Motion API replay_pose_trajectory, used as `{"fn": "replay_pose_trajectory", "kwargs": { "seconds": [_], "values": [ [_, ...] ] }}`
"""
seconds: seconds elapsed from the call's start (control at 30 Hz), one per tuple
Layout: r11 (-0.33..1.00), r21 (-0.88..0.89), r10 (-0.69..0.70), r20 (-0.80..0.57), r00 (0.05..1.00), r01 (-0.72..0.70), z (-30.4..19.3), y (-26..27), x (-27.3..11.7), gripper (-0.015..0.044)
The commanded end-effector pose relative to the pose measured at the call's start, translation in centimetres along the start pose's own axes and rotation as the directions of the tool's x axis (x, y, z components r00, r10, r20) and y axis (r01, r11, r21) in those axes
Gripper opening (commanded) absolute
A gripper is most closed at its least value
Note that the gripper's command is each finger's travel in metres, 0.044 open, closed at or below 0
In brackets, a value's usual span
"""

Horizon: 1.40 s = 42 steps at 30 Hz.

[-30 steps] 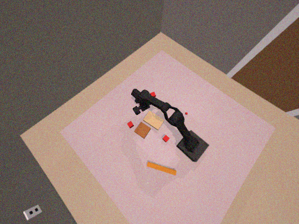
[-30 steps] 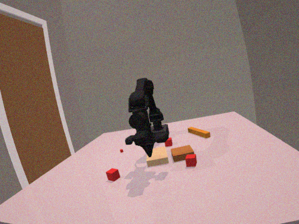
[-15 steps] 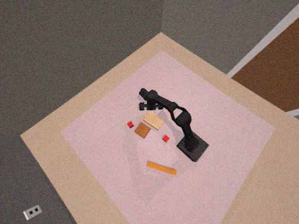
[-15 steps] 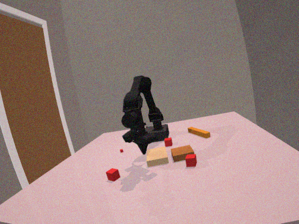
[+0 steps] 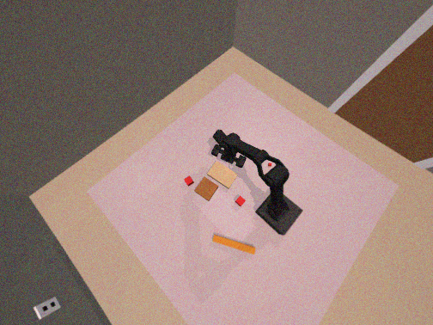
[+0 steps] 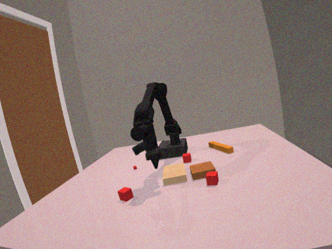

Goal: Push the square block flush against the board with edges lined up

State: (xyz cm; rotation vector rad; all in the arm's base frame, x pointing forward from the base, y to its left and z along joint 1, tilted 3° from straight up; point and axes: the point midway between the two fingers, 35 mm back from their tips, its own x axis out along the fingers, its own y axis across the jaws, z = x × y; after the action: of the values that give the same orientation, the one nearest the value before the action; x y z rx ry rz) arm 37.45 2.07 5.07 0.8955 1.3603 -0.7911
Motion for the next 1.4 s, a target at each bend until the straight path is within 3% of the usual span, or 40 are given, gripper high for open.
{"fn": "replay_pose_trajectory", "kwargs": {
  "seconds": [0.0, 0.23, 0.4, 1.37],
  "values": [
    [0.991, 0.135, 0.003, -0.002, 1.0, -0.003, 0.1, -1.5, 0.0, 0.0],
    [0.99, 0.14, 0.003, -0.002, 1.0, -0.003, 0.1, -1.5, 0.4, 0.0],
    [0.99, 0.14, 0.003, -0.003, 1.0, -0.002, 0.1, -1.5, 5.6, 0.0],
    [0.99, 0.14, 0.003, -0.005, 1.0, -0.002, -2.5, -1.1, 5.6, 0.0]
  ]
}}
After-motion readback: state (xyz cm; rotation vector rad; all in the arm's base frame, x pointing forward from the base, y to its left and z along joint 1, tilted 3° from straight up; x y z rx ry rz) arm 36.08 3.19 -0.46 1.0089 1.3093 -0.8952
